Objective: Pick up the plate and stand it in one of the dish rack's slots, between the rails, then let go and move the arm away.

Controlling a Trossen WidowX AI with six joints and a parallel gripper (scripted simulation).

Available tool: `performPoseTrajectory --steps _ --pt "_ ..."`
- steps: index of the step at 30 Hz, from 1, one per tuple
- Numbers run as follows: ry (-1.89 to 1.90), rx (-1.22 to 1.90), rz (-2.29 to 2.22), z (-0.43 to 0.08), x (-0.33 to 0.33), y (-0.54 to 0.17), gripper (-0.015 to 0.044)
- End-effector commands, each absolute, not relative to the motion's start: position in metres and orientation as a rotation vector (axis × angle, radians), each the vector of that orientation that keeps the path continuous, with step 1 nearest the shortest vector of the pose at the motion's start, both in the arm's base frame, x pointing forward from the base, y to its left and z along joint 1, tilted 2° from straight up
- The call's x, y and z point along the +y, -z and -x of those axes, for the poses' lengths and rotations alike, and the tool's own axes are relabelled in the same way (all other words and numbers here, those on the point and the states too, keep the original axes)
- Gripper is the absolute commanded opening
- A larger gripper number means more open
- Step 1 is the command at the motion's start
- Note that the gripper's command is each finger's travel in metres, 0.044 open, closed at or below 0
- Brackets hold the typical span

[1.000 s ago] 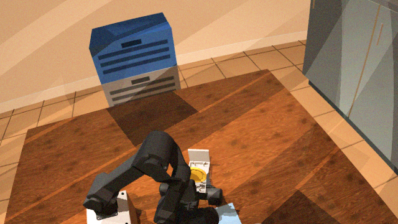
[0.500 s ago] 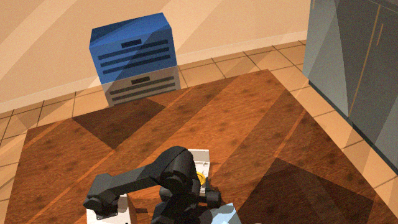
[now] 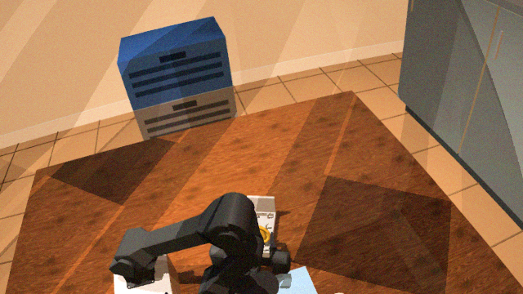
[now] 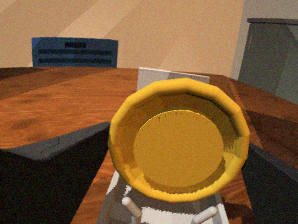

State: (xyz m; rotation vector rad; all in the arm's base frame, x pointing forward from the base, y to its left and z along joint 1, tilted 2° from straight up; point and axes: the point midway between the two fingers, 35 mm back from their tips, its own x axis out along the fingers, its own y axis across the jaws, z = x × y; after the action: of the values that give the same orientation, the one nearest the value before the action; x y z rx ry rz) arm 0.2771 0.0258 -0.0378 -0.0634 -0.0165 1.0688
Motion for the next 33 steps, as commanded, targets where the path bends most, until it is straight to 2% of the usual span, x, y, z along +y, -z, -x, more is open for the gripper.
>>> performPoseTrajectory --steps 1,12,33 --pt "-1.069 -0.016 0.063 -0.277 0.026 0.038 0.0105" --pt "-1.069 -0.016 0.063 -0.277 0.026 0.038 0.0394" --pt "-1.088 -0.065 0.161 -0.287 0.022 0.045 0.0400"
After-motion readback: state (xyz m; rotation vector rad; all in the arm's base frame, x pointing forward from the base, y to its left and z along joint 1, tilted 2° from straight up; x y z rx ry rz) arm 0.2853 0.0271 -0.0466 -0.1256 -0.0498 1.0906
